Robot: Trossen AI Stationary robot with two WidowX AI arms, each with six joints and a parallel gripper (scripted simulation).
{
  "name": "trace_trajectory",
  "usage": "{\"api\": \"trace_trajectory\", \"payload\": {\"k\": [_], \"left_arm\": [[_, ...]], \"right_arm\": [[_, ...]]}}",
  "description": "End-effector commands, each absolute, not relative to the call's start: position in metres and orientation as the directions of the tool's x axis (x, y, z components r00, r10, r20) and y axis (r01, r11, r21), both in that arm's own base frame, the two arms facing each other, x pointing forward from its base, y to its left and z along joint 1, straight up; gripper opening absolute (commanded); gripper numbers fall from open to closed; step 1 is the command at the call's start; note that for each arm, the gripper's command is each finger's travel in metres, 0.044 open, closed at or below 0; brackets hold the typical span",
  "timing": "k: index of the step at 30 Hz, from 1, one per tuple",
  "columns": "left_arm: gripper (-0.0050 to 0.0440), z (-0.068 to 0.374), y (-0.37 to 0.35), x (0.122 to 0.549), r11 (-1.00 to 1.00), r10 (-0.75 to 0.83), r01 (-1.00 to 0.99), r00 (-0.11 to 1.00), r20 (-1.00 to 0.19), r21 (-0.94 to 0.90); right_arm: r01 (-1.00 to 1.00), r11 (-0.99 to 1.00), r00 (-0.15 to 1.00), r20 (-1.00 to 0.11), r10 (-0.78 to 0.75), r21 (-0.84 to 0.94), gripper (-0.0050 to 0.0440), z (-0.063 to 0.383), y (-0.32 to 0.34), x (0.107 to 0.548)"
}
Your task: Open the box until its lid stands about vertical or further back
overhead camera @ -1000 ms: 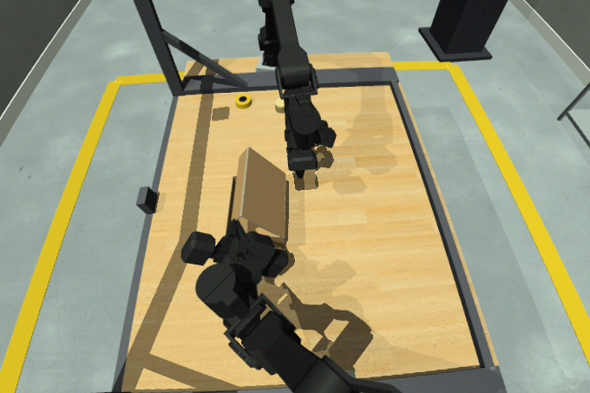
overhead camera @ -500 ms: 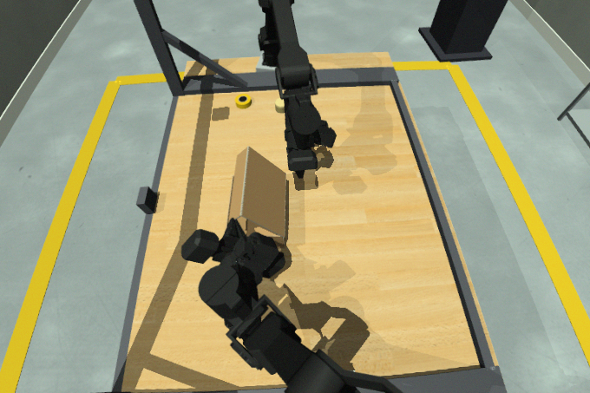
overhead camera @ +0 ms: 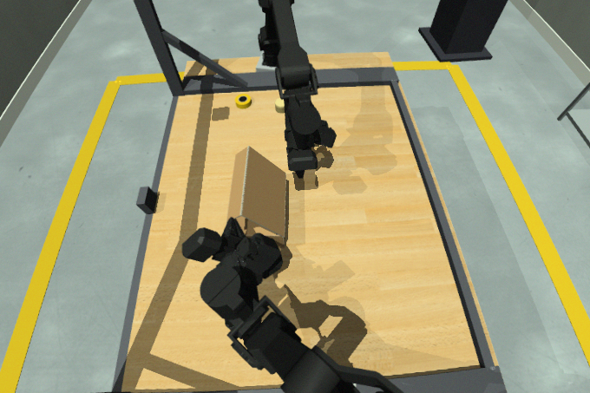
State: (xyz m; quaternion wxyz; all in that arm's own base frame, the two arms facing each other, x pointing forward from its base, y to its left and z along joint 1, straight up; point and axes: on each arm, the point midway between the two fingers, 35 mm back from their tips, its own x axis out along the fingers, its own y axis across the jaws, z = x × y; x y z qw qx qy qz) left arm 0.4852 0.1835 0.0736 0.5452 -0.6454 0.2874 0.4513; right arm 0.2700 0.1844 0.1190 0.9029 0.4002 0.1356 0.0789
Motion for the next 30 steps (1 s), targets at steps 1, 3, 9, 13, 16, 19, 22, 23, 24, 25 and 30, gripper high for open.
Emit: {"api": "trace_trajectory", "payload": {"k": [1, 3, 9, 13, 16, 19, 22, 23, 24, 25, 30], "left_arm": [[-0.005, 0.0811, 0.1845, 0.4858, -0.24, 0.128, -0.856, 0.439, -0.889, -0.458], [-0.005, 0.0811, 0.1845, 0.4858, -0.24, 0.128, -0.856, 0.439, -0.889, -0.458], [-0.005, 0.0811, 0.1845, 0.4858, -0.24, 0.128, -0.856, 0.439, -0.889, -0.458], [-0.005, 0.0811, 0.1845, 0.4858, -0.24, 0.128, -0.856, 0.439, -0.889, -0.458], [-0.005, 0.0811, 0.1845, 0.4858, -0.24, 0.128, -0.856, 0.439, -0.889, -0.458], [-0.005, 0.0811, 0.1845, 0.4858, -0.24, 0.128, -0.856, 0.439, -0.889, -0.458], [-0.005, 0.0811, 0.1845, 0.4858, -0.24, 0.128, -0.856, 0.439, -0.889, -0.458], [-0.005, 0.0811, 0.1845, 0.4858, -0.24, 0.128, -0.856, 0.439, -0.889, -0.458], [-0.005, 0.0811, 0.1845, 0.4858, -0.24, 0.128, -0.856, 0.439, -0.889, -0.458], [-0.005, 0.0811, 0.1845, 0.4858, -0.24, 0.128, -0.856, 0.439, -0.889, -0.458], [-0.005, 0.0811, 0.1845, 0.4858, -0.24, 0.128, -0.856, 0.439, -0.889, -0.458]], "right_arm": [[-0.028, 0.636, 0.951, -0.175, 0.254, 0.771, 0.0009, 0.1179, 0.1836, 0.2706], [-0.026, 0.621, 0.952, -0.171, 0.256, 0.783, 0.0009, 0.1181, 0.1838, 0.2707], [-0.023, 0.573, 0.952, -0.157, 0.262, 0.819, 0.0009, 0.1189, 0.1844, 0.271], [-0.022, 0.557, 0.952, -0.153, 0.264, 0.83, 0.0009, 0.1192, 0.1846, 0.2711], [-0.02, 0.532, 0.953, -0.146, 0.267, 0.846, 0.0009, 0.1197, 0.1847, 0.2712], [-0.018, 0.507, 0.953, -0.139, 0.27, 0.862, 0.0009, 0.1201, 0.185, 0.2713], [-0.017, 0.482, 0.953, -0.132, 0.273, 0.876, 0.0009, 0.1205, 0.1852, 0.2714], [-0.016, 0.473, 0.953, -0.129, 0.274, 0.881, 0.0009, 0.1207, 0.1853, 0.2714], [-0.016, 0.464, 0.953, -0.127, 0.275, 0.886, 0.0009, 0.1209, 0.1853, 0.2714], [-0.015, 0.456, 0.953, -0.125, 0.276, 0.89, 0.0009, 0.121, 0.1854, 0.2714], [-0.014, 0.429, 0.953, -0.118, 0.279, 0.903, 0.0009, 0.1215, 0.1856, 0.2715]]}}
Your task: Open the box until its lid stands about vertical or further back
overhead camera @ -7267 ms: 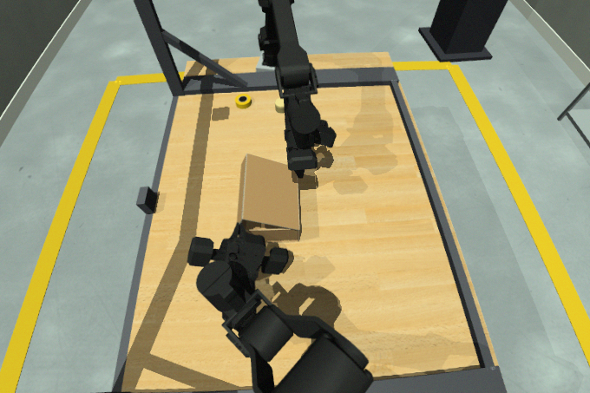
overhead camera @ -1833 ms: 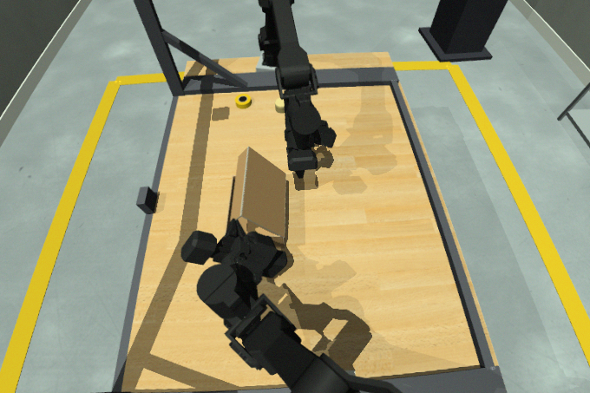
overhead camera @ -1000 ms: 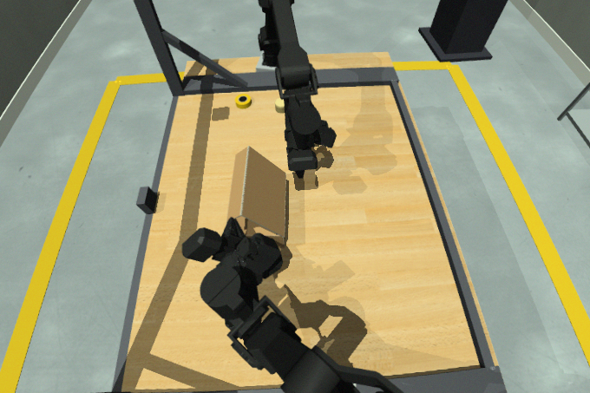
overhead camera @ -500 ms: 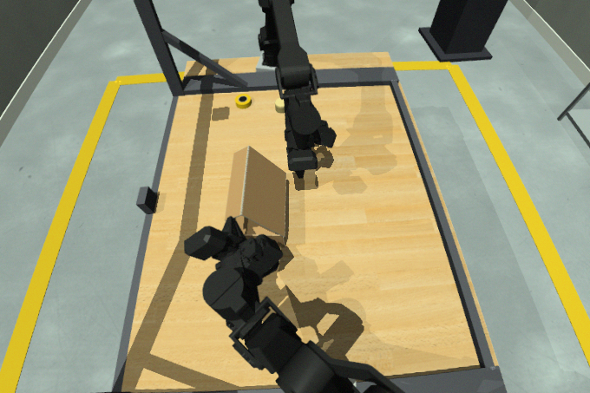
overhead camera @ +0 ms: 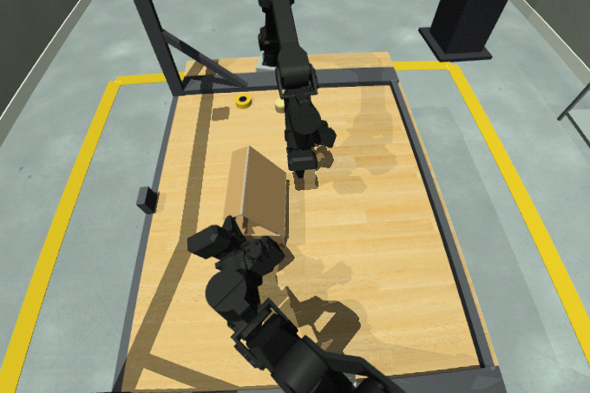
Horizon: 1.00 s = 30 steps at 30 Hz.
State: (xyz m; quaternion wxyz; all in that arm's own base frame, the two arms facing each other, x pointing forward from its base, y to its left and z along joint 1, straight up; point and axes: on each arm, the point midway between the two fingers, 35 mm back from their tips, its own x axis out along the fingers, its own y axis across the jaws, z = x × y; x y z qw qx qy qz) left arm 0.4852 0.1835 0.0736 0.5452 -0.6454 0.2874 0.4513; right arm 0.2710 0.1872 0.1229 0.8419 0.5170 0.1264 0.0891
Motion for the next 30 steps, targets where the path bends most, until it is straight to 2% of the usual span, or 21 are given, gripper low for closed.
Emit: {"api": "trace_trajectory", "payload": {"k": [1, 30], "left_arm": [[-0.005, 0.0811, 0.1845, 0.4858, -0.24, 0.128, -0.856, 0.439, -0.889, -0.458], [-0.005, 0.0811, 0.1845, 0.4858, -0.24, 0.128, -0.856, 0.439, -0.889, -0.458]], "right_arm": [[-0.013, 0.42, 0.954, -0.114, 0.278, 0.908, 0.0009, 0.122, 0.1856, 0.2716], [-0.002, 0.168, 0.951, -0.05, 0.305, 0.986, 0.0009, 0.1268, 0.1866, 0.2707]]}}
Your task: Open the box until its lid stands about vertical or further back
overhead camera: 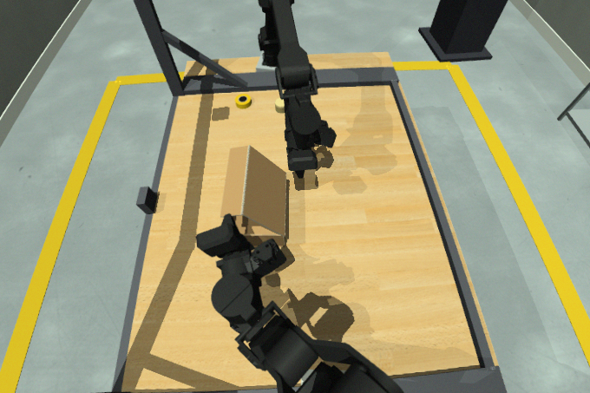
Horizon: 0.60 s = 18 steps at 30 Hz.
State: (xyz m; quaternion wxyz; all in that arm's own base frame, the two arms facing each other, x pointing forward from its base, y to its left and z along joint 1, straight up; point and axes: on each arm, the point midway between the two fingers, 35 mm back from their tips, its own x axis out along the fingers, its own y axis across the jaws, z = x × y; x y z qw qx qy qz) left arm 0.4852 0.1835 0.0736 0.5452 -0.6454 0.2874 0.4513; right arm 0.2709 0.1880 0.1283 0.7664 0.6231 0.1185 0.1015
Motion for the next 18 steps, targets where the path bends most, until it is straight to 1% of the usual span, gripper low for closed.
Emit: {"api": "trace_trajectory", "payload": {"k": [1, 18], "left_arm": [[-0.005, 0.0811, 0.1845, 0.4858, -0.24, 0.128, -0.856, 0.439, -0.889, -0.458], [-0.005, 0.0811, 0.1845, 0.4858, -0.24, 0.128, -0.856, 0.439, -0.889, -0.458]], "right_arm": [[-0.002, 0.159, 0.951, -0.048, 0.306, 0.987, 0.0009, 0.127, 0.1866, 0.2706], [0.006, 0.014, 0.948, -0.01, 0.318, 1.0, 0.0009, 0.1303, 0.1864, 0.2694]]}}
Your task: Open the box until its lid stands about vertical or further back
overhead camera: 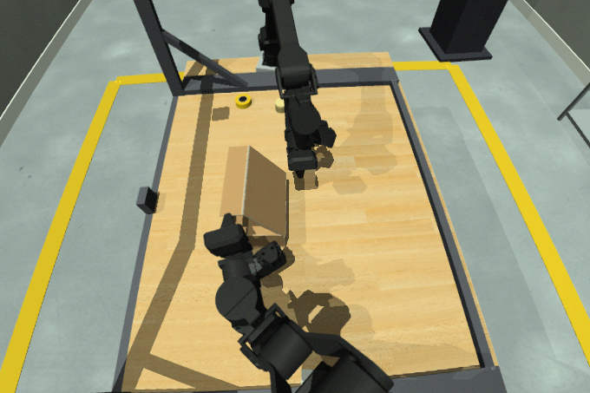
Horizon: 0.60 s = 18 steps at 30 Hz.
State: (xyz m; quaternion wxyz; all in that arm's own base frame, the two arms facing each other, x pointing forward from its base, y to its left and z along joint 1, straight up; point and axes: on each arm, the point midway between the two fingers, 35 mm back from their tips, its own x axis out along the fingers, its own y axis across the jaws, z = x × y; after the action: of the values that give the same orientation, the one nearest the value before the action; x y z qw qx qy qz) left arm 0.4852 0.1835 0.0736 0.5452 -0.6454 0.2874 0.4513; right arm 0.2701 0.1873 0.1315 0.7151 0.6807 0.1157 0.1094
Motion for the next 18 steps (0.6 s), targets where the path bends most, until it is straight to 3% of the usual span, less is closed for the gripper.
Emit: {"api": "trace_trajectory", "payload": {"k": [1, 18], "left_arm": [[-0.005, 0.0811, 0.1845, 0.4858, -0.24, 0.128, -0.856, 0.439, -0.889, -0.458], [-0.005, 0.0811, 0.1845, 0.4858, -0.24, 0.128, -0.856, 0.439, -0.889, -0.458]], "right_arm": [[0.007, 0.004, 0.948, -0.008, 0.319, 1.0, 0.0009, 0.1305, 0.1864, 0.2693], [0.017, -0.14, 0.944, 0.031, 0.329, 0.99, 0.0009, 0.1344, 0.1857, 0.2678]]}}
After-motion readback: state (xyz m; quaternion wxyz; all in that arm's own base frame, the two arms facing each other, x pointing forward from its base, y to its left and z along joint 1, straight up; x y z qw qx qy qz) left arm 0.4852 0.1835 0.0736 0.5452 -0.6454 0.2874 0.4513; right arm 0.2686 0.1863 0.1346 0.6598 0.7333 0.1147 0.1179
